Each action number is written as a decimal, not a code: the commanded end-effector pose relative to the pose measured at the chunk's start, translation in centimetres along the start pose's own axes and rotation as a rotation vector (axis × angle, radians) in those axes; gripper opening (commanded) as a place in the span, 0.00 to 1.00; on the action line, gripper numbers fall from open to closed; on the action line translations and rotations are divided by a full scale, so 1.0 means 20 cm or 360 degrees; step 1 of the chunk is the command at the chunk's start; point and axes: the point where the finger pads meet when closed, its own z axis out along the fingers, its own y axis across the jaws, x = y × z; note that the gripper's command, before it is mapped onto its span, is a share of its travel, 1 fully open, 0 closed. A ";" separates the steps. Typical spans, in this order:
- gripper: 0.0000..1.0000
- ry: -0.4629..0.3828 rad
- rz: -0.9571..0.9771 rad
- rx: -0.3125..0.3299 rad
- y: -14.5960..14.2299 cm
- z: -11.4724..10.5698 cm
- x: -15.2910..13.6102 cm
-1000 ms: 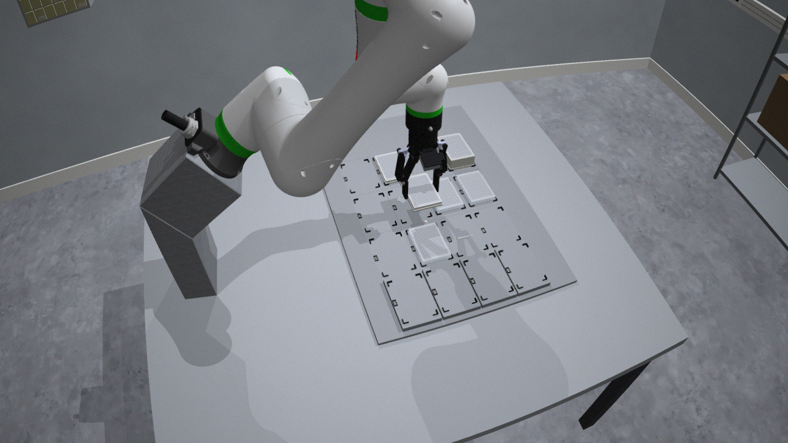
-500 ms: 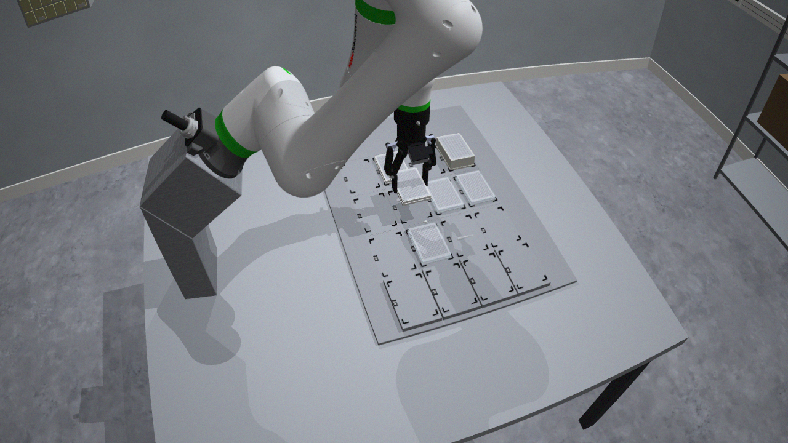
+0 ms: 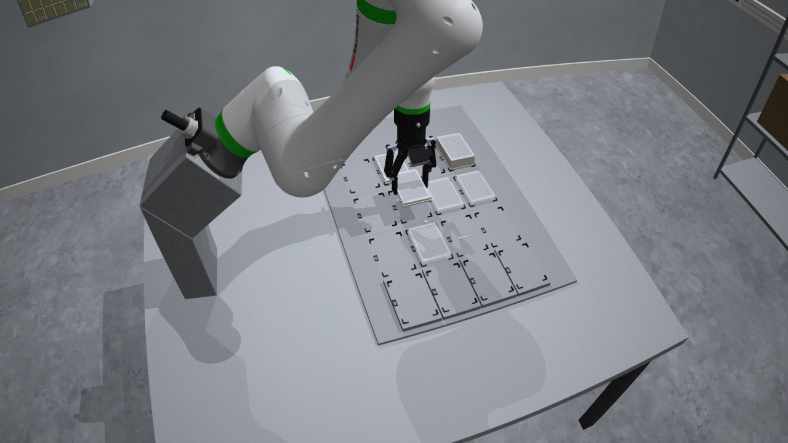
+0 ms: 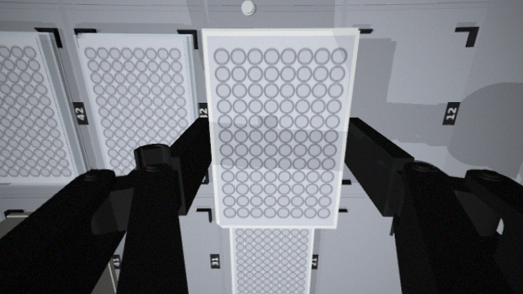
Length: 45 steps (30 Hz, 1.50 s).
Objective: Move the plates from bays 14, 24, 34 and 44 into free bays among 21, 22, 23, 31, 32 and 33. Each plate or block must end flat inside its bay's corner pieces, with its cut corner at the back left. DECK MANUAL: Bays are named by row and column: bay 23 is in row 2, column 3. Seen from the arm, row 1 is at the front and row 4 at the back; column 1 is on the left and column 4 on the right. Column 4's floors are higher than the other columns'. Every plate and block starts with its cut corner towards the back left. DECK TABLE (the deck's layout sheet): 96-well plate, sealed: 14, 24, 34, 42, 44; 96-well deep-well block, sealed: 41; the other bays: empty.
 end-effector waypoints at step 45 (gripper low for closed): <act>0.10 -0.0001 0.0000 0.0004 -0.01 0.23 0.00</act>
